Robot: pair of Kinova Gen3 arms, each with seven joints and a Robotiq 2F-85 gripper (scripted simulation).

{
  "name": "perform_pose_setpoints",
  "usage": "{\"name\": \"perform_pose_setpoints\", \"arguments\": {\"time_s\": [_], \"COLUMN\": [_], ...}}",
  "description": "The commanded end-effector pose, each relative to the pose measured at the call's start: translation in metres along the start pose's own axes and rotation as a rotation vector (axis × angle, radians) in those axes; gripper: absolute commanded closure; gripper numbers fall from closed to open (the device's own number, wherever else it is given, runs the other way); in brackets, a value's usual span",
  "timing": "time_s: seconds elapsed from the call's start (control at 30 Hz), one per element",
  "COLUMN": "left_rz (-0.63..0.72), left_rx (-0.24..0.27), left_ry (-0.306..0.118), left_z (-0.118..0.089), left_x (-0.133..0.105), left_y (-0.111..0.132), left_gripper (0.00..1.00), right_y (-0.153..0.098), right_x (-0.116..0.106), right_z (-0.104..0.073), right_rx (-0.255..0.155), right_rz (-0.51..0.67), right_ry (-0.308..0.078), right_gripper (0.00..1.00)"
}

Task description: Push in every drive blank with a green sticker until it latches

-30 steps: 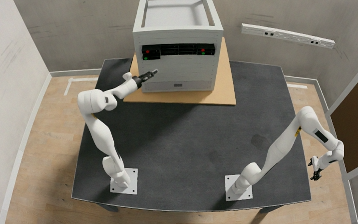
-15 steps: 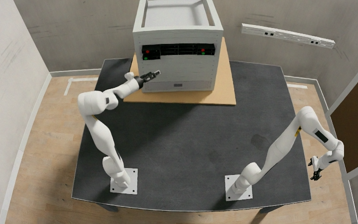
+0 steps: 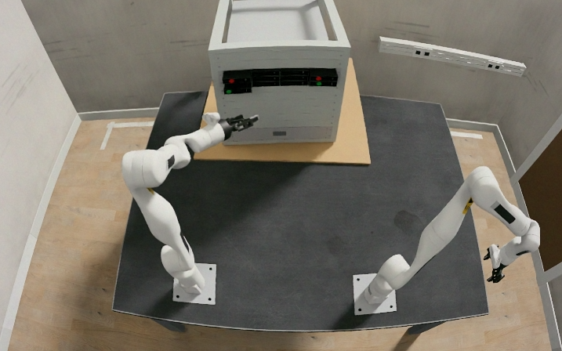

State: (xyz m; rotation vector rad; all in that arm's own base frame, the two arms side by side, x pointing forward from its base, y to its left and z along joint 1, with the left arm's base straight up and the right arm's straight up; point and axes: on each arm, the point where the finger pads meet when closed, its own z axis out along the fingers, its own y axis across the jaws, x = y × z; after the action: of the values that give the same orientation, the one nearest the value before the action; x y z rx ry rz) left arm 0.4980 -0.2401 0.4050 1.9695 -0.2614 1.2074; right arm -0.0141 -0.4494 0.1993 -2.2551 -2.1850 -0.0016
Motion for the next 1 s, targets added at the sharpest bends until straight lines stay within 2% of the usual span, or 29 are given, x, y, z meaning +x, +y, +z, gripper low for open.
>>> {"name": "perform_pose_setpoints", "arguments": {"time_s": [0.0, 0.37, 0.43, 0.8, 0.93, 0.97], "left_rz": [0.052, 0.324, 0.324, 0.689, 0.817, 0.817], "left_rx": [0.021, 0.139, 0.139, 0.322, 0.391, 0.391], "left_ry": [-0.027, -0.138, -0.138, -0.237, -0.263, -0.263], "left_z": [0.003, 0.011, 0.011, 0.014, 0.014, 0.014], "left_x": [-0.004, -0.022, -0.022, -0.029, -0.027, -0.027], "left_y": [0.005, 0.02, 0.02, 0.027, 0.03, 0.03], "left_gripper": [0.002, 0.002, 0.002, 0.002, 0.002, 0.002], "right_y": [0.0, 0.0, 0.0, 0.0, 0.0, 0.0], "right_x": [0.0, 0.0, 0.0, 0.0, 0.0, 0.0], "right_z": [-0.001, -0.001, -0.001, -0.001, -0.001, -0.001], "right_rx": [0.0, 0.0, 0.0, 0.0, 0.0, 0.0], "right_rz": [0.0, 0.0, 0.0, 0.0, 0.0, 0.0], "right_ry": [-0.002, -0.002, -0.002, -0.002, -0.002, -0.002], "right_gripper": [0.002, 0.002, 0.002, 0.002, 0.002, 0.002]}}
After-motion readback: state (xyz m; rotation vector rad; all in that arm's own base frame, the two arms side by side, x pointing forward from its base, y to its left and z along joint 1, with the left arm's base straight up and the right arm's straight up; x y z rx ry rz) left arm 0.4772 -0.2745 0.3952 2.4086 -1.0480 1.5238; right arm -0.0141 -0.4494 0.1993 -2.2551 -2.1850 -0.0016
